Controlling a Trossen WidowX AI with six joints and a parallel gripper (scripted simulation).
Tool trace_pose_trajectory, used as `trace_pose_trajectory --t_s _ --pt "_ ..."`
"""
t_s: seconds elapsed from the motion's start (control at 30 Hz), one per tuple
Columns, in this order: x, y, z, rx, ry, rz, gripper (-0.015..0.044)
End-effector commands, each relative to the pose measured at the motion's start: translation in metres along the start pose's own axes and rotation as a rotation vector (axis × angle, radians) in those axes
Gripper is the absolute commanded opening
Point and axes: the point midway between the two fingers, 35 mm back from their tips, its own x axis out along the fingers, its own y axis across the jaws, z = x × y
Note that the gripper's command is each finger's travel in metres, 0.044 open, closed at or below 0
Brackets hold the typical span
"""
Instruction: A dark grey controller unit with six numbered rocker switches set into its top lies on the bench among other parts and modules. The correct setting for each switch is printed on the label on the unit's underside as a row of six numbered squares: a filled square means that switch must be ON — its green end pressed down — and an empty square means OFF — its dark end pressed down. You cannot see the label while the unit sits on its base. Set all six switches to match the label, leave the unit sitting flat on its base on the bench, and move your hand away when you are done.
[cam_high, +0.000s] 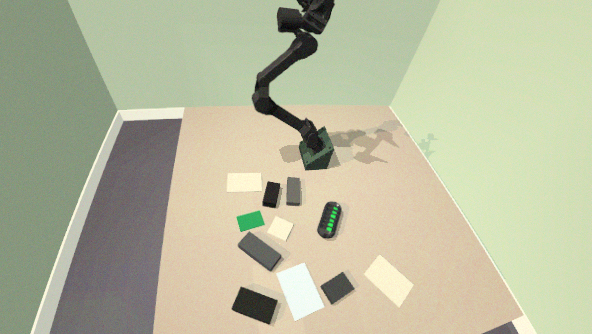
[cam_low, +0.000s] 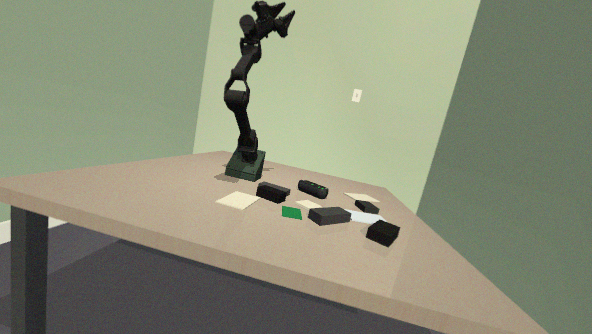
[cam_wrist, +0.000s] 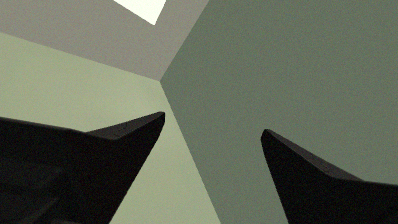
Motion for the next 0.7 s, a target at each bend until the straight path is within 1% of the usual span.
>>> trace_pose_trajectory --t_s 0.0,0.13,0.23,0.47,0.67 --pt "0.0 0.0 0.0 0.0 0.0 0.0 0.0374" --pt "0.003 -0.003 -0.006 -0.013 0.007 -0.011 0.0269" --pt "0.017 -0.015 -0.03 -0.064 0.042 -0.055 0.019" --pt "0.043 -0.021 -0.079 -0.125 0.153 -0.092 0.0006" --pt "0.074 -0.053 -0.156 -0.192 0.327 -0.179 0.0"
